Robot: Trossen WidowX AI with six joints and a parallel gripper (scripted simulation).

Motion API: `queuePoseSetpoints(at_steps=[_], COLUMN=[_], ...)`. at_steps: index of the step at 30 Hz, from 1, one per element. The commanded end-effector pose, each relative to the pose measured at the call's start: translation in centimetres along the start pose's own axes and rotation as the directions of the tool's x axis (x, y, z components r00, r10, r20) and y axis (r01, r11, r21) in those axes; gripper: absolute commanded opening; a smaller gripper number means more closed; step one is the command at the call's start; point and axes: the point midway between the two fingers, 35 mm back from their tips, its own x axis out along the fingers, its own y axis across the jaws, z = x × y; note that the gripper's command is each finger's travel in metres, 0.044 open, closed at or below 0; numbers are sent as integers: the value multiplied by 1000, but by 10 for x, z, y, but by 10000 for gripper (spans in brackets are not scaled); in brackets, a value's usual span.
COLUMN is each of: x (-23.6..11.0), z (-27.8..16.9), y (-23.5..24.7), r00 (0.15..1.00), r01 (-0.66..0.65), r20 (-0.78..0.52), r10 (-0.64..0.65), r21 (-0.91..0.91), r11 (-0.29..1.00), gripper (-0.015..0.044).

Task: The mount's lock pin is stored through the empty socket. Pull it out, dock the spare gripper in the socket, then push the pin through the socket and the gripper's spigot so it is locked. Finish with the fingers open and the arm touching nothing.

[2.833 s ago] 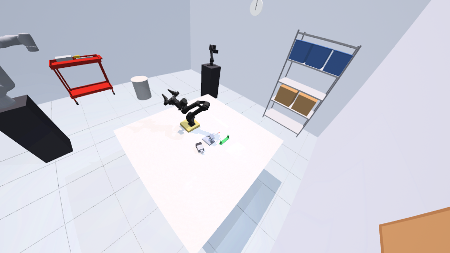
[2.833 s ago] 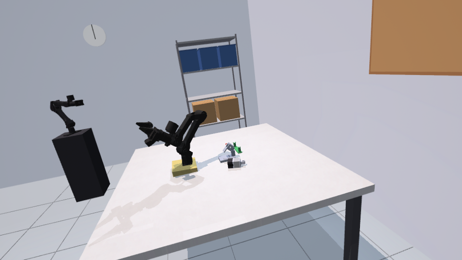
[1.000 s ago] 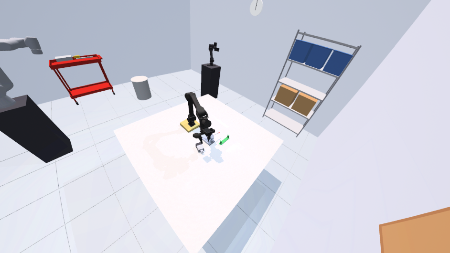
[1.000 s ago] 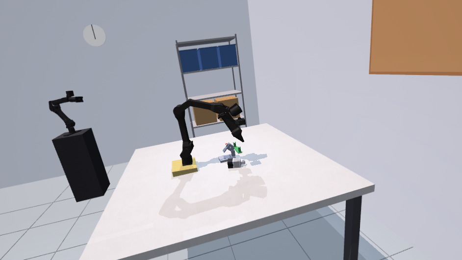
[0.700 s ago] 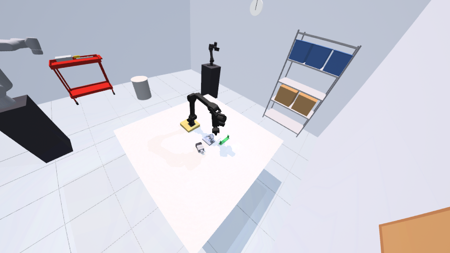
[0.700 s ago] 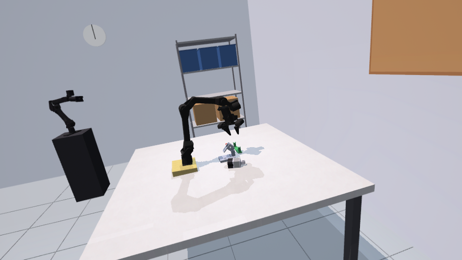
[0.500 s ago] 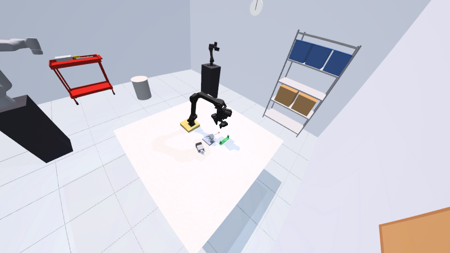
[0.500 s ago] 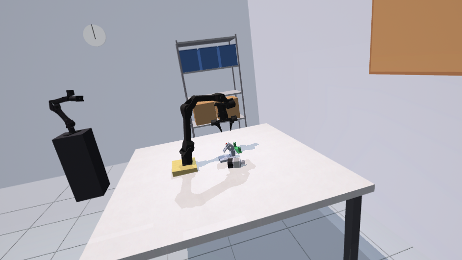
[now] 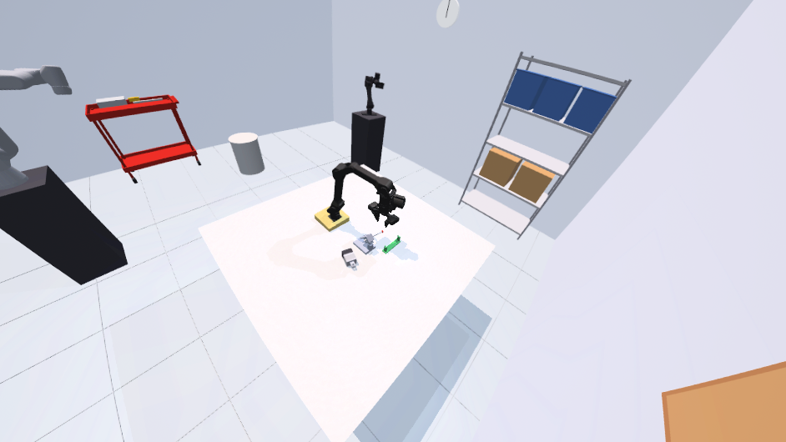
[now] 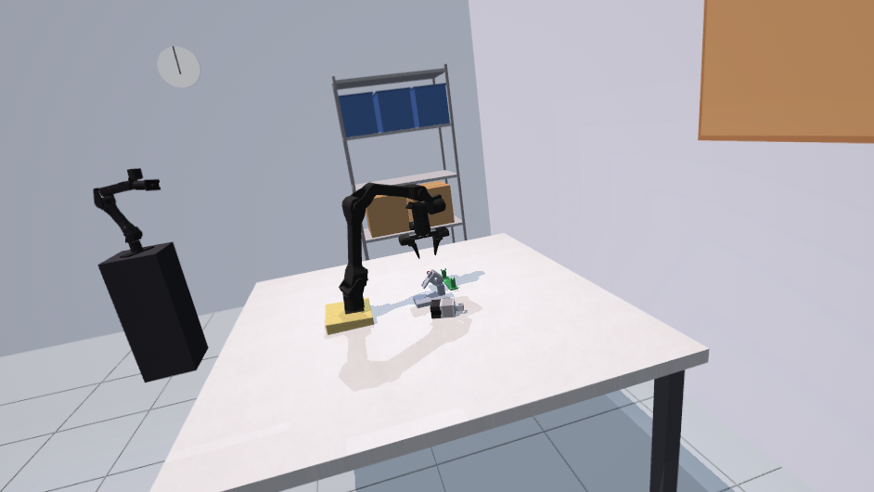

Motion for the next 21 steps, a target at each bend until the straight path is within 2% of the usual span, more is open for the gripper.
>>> queuePoseSetpoints(at_steps=[1, 21], x=[31, 60], z=[-6, -6], y=[4, 2], r00=[1000, 1000], r01=[-21, -21], r20=[-3, -3], r10=[21, 21], r21=[0, 0], r11=[1000, 1000], gripper=[300, 300])
